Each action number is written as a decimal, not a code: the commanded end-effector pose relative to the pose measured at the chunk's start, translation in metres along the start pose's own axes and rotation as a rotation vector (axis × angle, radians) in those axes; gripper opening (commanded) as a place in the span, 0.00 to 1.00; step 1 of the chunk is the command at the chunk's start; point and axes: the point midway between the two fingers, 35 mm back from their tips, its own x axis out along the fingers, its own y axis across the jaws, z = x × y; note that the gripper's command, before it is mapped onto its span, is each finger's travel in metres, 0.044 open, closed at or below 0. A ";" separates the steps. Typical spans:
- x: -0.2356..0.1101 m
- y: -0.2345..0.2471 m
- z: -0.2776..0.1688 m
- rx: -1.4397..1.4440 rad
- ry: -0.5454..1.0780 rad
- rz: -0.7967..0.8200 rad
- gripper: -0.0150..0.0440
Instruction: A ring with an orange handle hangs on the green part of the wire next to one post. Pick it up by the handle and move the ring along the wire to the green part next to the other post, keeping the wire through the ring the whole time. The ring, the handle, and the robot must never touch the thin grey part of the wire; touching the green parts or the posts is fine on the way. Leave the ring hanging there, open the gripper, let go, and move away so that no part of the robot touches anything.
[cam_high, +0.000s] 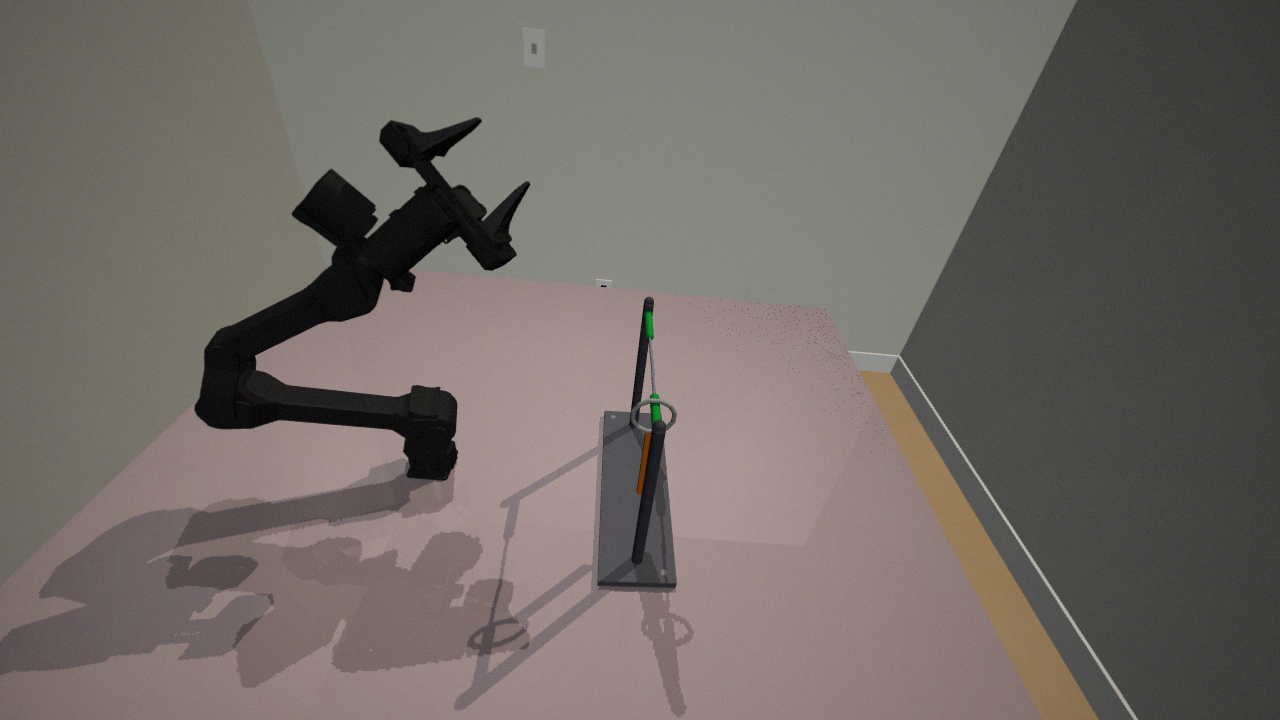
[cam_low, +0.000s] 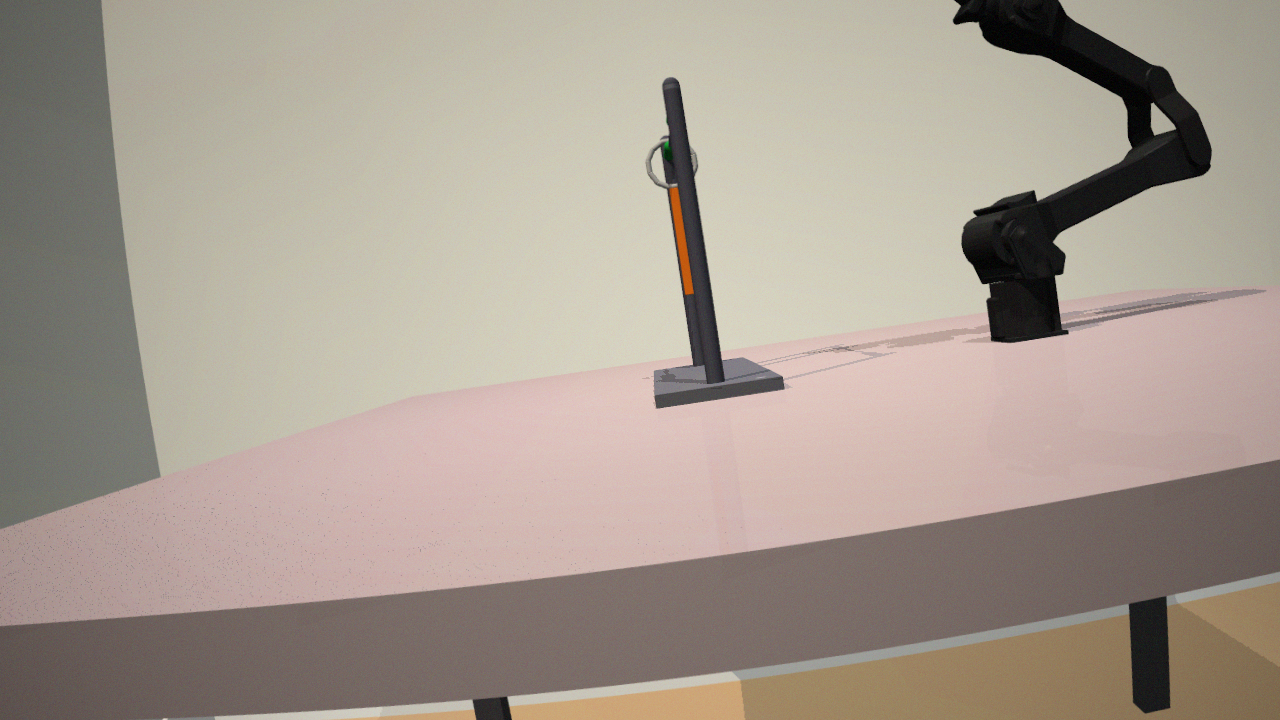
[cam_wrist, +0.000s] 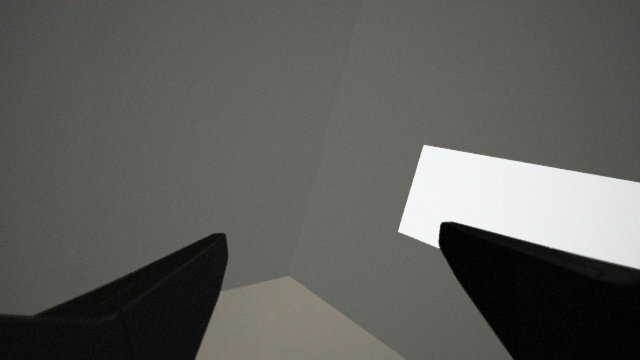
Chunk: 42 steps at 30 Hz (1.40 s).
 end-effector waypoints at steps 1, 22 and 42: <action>0.000 0.001 0.000 0.001 -0.001 0.001 0.89; 0.033 0.187 -0.018 0.319 0.119 0.401 0.53; -0.083 0.346 -0.058 0.805 0.342 0.739 0.53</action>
